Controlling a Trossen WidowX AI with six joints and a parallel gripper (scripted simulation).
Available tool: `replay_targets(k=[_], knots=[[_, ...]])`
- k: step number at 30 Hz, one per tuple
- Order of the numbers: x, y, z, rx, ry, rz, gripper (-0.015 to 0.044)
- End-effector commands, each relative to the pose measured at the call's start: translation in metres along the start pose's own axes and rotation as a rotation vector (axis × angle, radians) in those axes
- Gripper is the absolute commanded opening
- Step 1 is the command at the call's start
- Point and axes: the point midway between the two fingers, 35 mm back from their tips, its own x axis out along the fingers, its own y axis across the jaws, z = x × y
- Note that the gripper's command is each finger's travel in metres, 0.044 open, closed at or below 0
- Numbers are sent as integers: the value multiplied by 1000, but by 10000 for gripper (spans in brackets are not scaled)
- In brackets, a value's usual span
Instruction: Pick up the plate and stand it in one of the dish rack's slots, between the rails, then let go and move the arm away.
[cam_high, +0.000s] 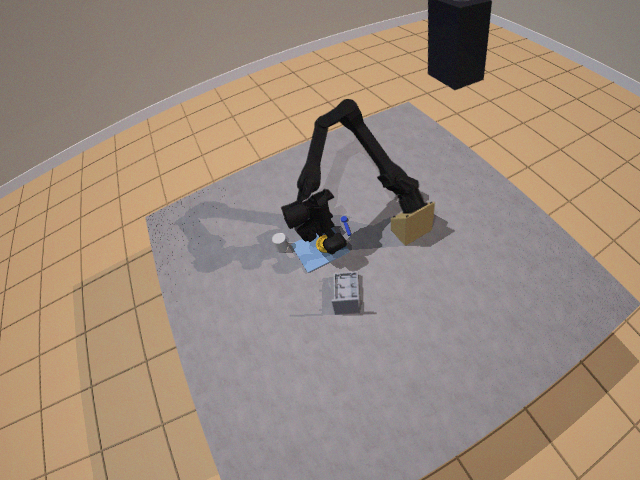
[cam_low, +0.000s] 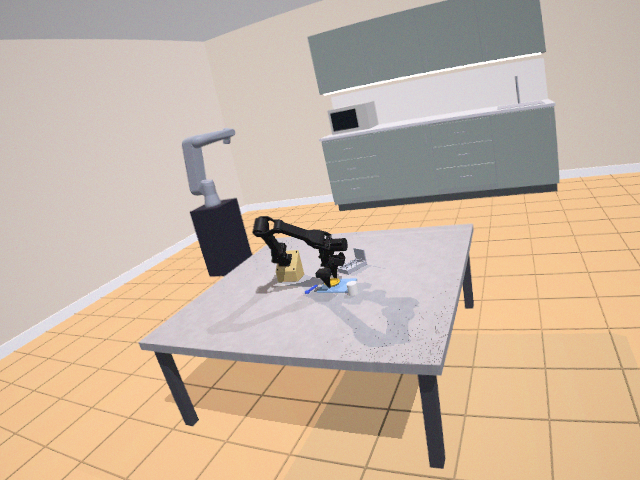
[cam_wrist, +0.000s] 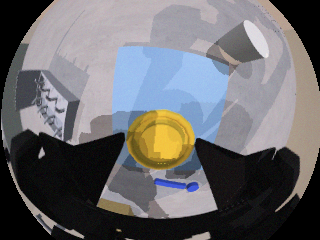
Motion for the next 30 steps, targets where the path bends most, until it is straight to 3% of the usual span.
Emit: replay_targets(k=[1,9,19,30], knots=[[5,0,-2,-7,5,-5,400],[5,0,-2,-7,5,-5,397],[5,0,-2,-7,5,-5,330],[-36,5,10,-8,2,13,41]])
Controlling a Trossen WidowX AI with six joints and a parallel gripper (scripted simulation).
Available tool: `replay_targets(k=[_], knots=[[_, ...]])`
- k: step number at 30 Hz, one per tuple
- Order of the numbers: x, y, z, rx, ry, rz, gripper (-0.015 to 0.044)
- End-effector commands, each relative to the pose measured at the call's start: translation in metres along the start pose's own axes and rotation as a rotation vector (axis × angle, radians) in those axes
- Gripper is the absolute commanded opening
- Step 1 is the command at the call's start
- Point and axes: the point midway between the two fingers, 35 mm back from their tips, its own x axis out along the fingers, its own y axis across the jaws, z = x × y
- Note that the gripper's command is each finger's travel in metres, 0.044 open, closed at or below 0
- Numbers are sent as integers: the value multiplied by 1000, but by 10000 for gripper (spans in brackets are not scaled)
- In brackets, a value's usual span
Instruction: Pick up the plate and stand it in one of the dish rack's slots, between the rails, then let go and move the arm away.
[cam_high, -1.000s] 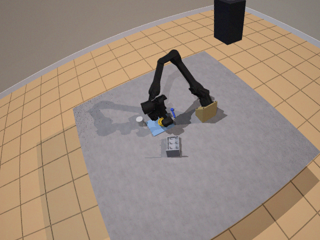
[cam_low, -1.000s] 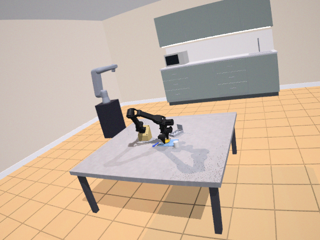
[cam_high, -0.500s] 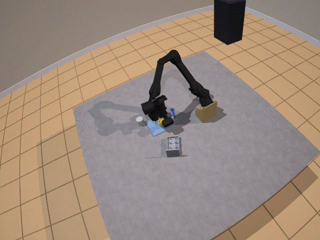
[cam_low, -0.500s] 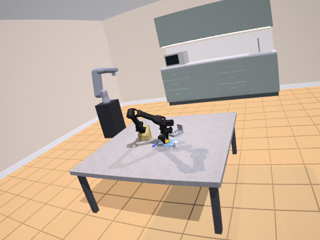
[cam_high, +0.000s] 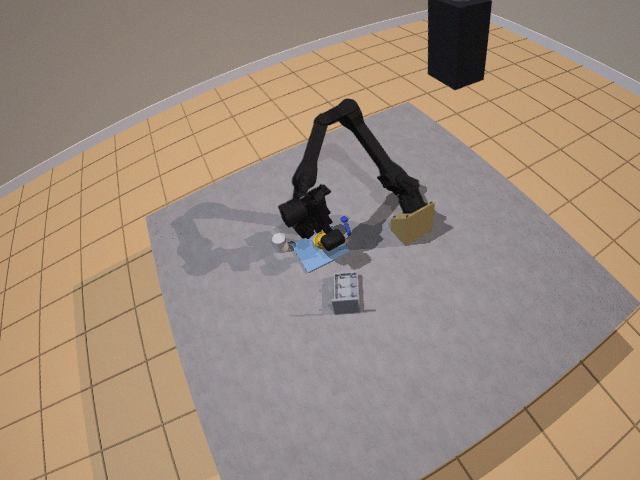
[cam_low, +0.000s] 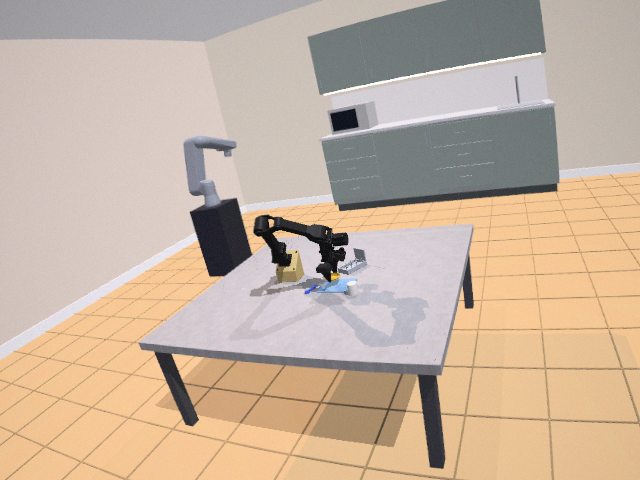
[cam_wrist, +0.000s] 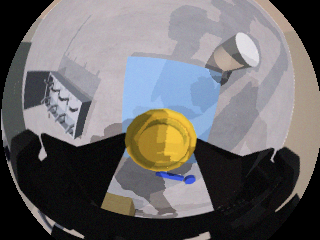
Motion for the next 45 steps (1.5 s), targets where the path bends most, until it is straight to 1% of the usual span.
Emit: replay_targets(k=[1,2,20,30,35,45], knots=[[-18,3,5,-2,-8,13,15],[-23,4,6,-6,-8,18,0],[-104,9,12,-10,-4,21,0],[-140,9,11,1,-2,1,0],[-146,12,10,25,-3,-1,0],[-146,73,-9,355,-1,6,0]])
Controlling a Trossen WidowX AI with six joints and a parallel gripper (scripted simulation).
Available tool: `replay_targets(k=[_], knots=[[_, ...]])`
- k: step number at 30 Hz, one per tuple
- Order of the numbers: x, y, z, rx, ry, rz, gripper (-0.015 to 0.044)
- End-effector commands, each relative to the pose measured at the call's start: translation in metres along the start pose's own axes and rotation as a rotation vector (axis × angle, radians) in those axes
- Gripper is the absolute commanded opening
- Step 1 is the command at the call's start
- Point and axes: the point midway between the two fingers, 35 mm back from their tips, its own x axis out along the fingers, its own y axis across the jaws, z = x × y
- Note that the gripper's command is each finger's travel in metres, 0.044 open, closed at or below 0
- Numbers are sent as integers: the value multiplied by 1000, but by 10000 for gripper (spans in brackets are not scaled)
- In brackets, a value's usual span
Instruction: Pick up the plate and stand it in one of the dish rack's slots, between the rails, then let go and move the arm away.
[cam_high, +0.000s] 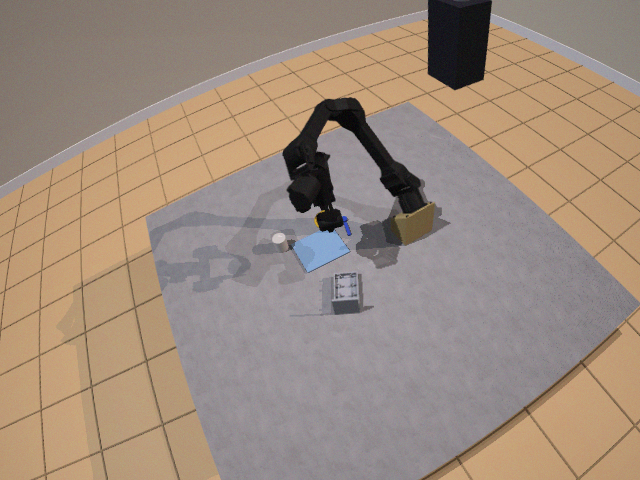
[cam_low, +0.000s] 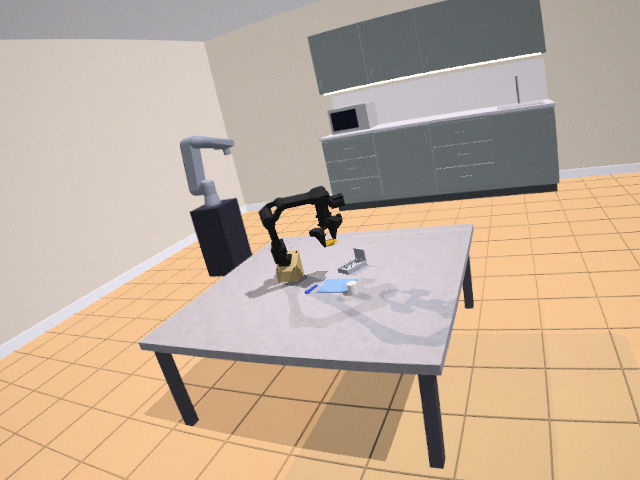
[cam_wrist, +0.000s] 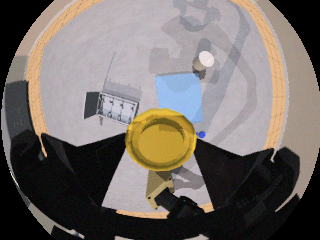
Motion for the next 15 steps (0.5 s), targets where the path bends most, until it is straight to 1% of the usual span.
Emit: replay_targets(k=[1,6,10,15], knots=[[1,18,-15,110,4,-2,0],[2,34,-30,229,3,-6,0],[3,34,-30,226,6,-5,0],[17,37,-33,156,81,36,0]])
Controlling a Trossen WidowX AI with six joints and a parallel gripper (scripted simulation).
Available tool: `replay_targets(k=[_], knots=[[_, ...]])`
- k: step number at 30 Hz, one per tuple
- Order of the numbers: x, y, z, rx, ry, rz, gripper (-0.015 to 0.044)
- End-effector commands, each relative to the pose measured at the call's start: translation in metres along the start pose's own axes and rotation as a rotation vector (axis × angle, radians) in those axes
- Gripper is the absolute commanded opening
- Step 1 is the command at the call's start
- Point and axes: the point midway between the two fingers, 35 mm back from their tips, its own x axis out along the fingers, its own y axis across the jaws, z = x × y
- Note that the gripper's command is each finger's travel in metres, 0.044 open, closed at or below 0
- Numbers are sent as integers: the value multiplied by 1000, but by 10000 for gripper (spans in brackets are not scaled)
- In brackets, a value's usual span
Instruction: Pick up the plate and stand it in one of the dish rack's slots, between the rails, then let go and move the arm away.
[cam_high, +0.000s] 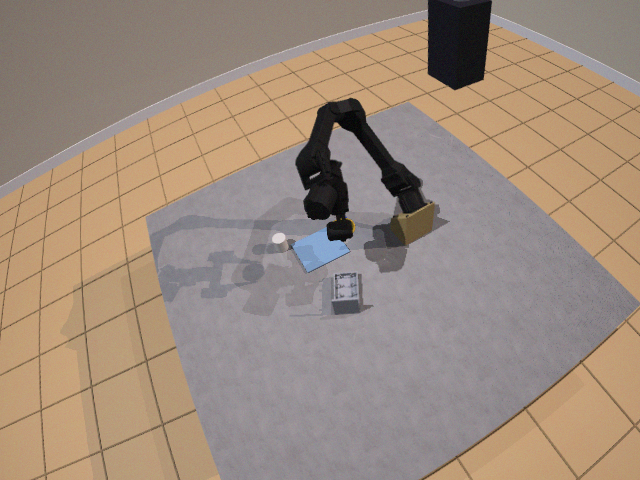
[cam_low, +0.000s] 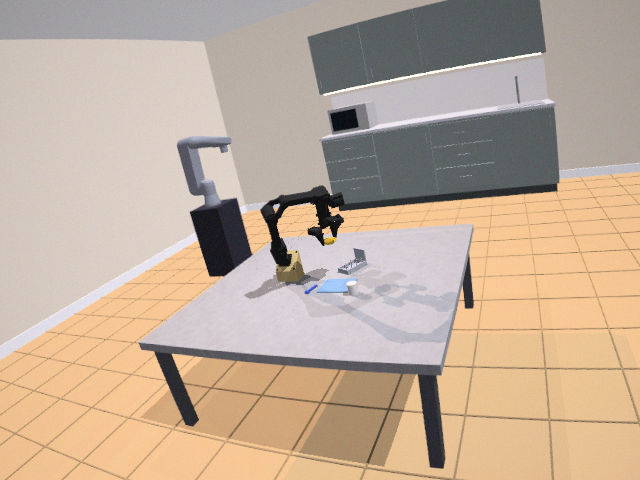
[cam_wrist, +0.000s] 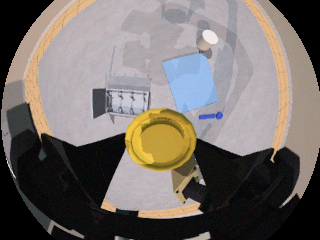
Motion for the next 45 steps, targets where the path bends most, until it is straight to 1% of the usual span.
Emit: replay_targets(k=[1,14,24,34,45], knots=[[11,1,-3,-47,60,24,0],[47,8,-12,-272,241,187,0],[69,16,-17,-434,309,368,0],[87,22,-18,-585,309,572,0],[103,28,-16,-732,223,797,0]])
